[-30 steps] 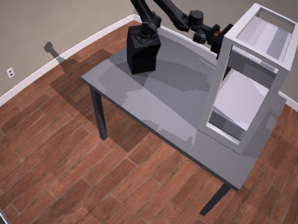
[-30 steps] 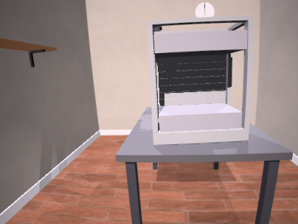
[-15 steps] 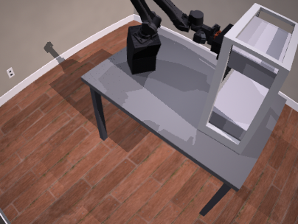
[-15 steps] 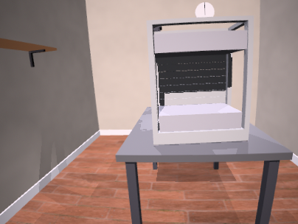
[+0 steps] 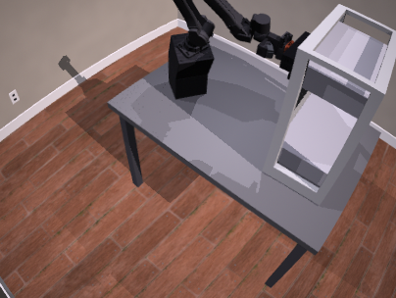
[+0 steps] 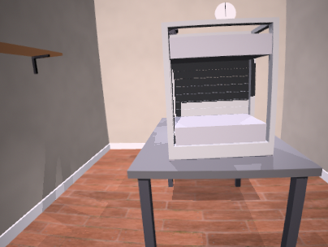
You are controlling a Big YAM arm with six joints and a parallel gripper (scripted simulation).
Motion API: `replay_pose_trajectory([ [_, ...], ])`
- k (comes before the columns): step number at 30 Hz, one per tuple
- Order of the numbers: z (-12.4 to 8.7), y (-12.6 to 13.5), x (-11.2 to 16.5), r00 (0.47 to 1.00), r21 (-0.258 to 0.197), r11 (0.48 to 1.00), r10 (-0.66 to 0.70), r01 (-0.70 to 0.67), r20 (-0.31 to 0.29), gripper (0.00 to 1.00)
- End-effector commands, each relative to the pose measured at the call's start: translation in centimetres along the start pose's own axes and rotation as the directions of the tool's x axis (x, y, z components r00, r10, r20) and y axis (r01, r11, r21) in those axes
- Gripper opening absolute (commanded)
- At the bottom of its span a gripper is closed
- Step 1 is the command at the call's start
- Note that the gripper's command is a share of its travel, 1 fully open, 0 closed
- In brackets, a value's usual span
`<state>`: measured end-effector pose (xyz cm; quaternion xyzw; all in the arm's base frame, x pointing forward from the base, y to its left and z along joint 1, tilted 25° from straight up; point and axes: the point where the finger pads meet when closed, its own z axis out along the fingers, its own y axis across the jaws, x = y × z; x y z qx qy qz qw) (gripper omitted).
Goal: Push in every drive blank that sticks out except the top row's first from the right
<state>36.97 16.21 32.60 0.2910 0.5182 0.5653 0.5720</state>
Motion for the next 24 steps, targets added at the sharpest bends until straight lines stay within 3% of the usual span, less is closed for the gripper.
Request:
replay_pose_trajectory([
  [1, 1.6, 4.7, -0.5, 0.999, -0.088, 0.996, 0.033, -0.032, 0.017, 0.00],
  [2, 1.1, 4.7, -0.5, 1.000, -0.087, 0.996, 0.026, -0.025, 0.017, 0.00],
  [3, -0.9, 2.3, 0.0, 1.000, -0.042, 0.999, 0.006, -0.006, 0.002, 0.00],
  [12, -7.2, 2.2, 0.0, 1.000, -0.040, 0.999, 0.005, -0.005, 0.001, 0.00],
  [19, -8.9, 2.2, 0.0, 1.000, -0.040, 0.999, 0.005, -0.005, 0.001, 0.00],
  [24, -9.0, 1.7, 0.0, 1.000, -0.026, 1.000, -0.003, 0.004, 0.005, 0.00],
])
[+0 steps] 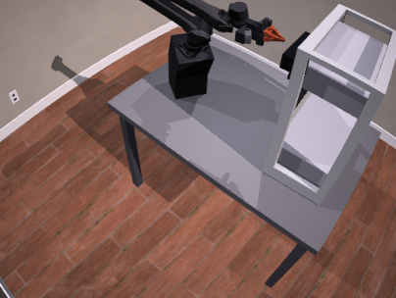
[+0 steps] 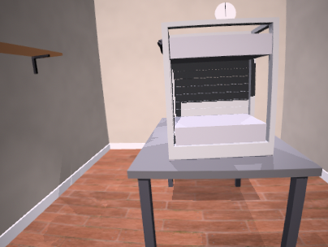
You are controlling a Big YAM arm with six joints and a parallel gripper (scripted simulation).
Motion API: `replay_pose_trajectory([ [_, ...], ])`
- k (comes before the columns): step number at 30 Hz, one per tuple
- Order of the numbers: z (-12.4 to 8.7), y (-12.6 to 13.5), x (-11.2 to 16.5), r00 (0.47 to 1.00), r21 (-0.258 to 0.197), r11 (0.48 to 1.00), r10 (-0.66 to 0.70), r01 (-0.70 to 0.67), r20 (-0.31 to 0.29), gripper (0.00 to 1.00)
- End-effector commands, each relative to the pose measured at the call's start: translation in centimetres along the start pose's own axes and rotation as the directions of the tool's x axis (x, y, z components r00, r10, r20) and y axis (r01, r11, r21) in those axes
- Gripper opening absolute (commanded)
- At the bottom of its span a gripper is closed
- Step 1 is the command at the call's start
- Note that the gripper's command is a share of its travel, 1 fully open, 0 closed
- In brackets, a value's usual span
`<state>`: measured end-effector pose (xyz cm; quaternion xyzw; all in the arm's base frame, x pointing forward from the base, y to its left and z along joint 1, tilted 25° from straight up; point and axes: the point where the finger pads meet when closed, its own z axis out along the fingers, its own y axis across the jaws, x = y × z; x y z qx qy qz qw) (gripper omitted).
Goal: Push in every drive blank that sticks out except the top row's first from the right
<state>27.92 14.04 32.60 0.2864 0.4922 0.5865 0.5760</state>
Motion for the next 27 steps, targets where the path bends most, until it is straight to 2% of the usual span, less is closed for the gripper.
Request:
replay_pose_trajectory([
  [1, -0.3, -0.6, 0.6, 0.999, 0.024, 0.999, -0.027, 0.028, -0.018, 0.00],
  [3, -0.6, 0.0, 0.5, 1.000, 0.019, 0.999, -0.025, 0.026, -0.016, 0.00],
  [5, -0.1, 3.3, 0.1, 1.000, -0.019, 1.000, -0.005, 0.005, 0.003, 0.00],
  [7, -0.1, 3.3, 0.1, 1.000, -0.019, 1.000, -0.005, 0.005, 0.003, 0.00],
  [8, -0.2, 4.4, 0.0, 1.000, -0.027, 1.000, 0.001, -0.001, 0.007, 0.00],
  [11, -0.9, 5.5, 0.0, 1.000, -0.027, 1.000, 0.004, -0.004, 0.008, 0.00],
  [13, -1.0, 5.6, 0.1, 1.000, -0.027, 1.000, 0.004, -0.004, 0.008, 0.00],
  [14, -0.8, 5.1, 0.5, 1.000, -0.011, 1.000, -0.006, 0.006, 0.000, 0.00],
  [16, -0.4, 4.9, 0.0, 1.000, -0.009, 1.000, -0.014, 0.014, 0.015, 0.00],
  [17, -0.2, 5.4, -0.3, 1.000, -0.030, 1.000, -0.002, 0.002, 0.025, 0.00],
  [22, 2.4, 5.4, -0.3, 1.000, -0.035, 0.999, 0.018, -0.017, 0.025, 0.00],
  [24, 2.4, 5.4, -0.3, 1.000, -0.035, 0.999, 0.018, -0.017, 0.025, 0.00],
  [27, 4.4, 5.2, -0.2, 1.000, -0.035, 0.999, 0.015, -0.014, 0.024, 0.00],
])
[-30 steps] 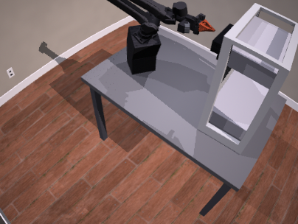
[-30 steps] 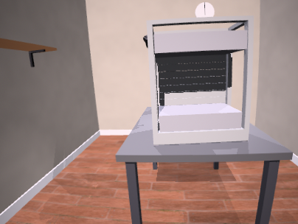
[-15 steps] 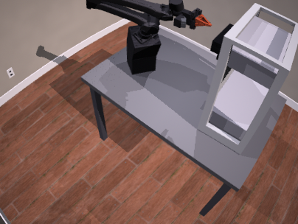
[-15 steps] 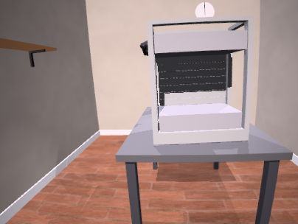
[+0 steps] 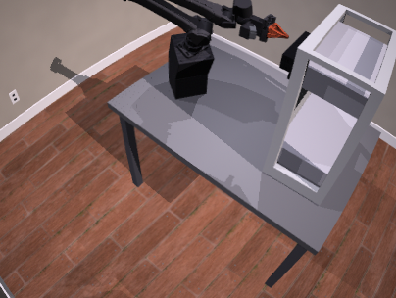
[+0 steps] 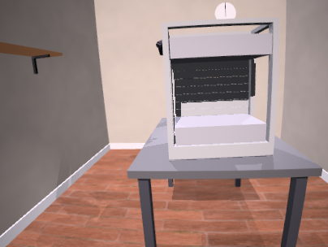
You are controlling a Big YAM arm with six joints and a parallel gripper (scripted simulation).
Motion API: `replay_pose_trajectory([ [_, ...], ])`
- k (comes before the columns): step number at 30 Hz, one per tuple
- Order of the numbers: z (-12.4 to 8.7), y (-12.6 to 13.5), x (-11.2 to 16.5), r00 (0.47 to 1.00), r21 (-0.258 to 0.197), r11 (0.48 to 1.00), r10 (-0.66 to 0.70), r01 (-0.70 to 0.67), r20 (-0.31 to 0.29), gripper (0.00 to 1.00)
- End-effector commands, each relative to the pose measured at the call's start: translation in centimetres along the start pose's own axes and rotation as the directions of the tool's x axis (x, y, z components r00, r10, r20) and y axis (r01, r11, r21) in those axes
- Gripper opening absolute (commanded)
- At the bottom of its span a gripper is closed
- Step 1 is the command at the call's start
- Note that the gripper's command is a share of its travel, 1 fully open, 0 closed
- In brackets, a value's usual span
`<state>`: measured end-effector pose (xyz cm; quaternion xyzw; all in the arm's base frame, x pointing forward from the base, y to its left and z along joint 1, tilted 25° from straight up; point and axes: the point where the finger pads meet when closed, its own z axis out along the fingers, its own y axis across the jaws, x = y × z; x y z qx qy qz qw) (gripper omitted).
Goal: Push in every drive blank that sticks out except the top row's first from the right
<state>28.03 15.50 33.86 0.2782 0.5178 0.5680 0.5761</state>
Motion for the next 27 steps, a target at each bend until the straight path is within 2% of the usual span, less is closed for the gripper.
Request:
replay_pose_trajectory([
  [1, 3.8, 3.9, -1.6, 0.997, -0.075, 0.996, 0.060, -0.056, 0.051, 0.00],
  [5, 4.8, 3.9, -1.6, 0.997, -0.075, 0.996, 0.059, -0.055, 0.050, 0.00],
  [10, 4.5, 4.5, -1.4, 0.997, -0.089, 0.994, 0.069, -0.065, 0.044, 0.00],
  [20, 4.6, 4.2, -1.2, 0.997, -0.082, 0.995, 0.066, -0.062, 0.041, 0.00],
  [23, 4.4, 4.9, -1.5, 0.997, -0.091, 0.994, 0.071, -0.067, 0.043, 0.00],
  [24, 4.5, 4.6, -1.3, 0.998, -0.070, 0.996, 0.062, -0.059, 0.033, 0.00],
  [27, 4.6, 5.5, -1.5, 0.997, -0.071, 0.996, 0.063, -0.061, 0.031, 0.00],
])
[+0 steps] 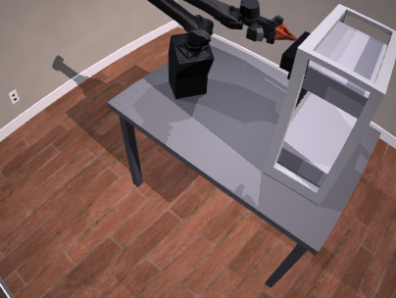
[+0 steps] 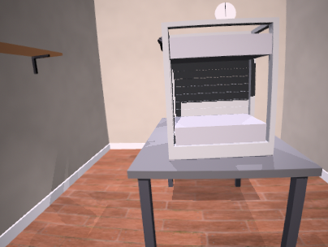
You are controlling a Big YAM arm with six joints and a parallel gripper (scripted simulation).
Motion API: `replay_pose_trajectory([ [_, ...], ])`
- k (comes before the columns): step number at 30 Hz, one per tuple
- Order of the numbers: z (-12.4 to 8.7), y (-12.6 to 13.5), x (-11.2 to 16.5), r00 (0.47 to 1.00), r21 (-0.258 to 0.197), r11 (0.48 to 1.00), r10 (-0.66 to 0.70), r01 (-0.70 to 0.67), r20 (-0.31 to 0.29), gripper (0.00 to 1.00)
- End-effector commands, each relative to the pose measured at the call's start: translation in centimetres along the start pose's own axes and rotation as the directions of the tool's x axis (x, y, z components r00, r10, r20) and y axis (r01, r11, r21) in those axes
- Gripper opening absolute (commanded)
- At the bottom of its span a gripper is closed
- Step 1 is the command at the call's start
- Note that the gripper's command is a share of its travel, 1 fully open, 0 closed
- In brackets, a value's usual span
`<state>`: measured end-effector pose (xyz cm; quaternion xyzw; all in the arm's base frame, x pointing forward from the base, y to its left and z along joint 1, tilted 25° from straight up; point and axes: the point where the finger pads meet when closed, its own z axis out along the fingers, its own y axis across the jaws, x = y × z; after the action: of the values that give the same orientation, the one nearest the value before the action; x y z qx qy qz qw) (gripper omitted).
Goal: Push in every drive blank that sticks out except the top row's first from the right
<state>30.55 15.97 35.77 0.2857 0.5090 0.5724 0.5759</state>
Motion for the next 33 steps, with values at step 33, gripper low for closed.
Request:
replay_pose_trajectory([
  [33, 4.4, 4.2, -1.3, 0.999, -0.069, 0.997, 0.039, -0.036, 0.034, 0.00],
])
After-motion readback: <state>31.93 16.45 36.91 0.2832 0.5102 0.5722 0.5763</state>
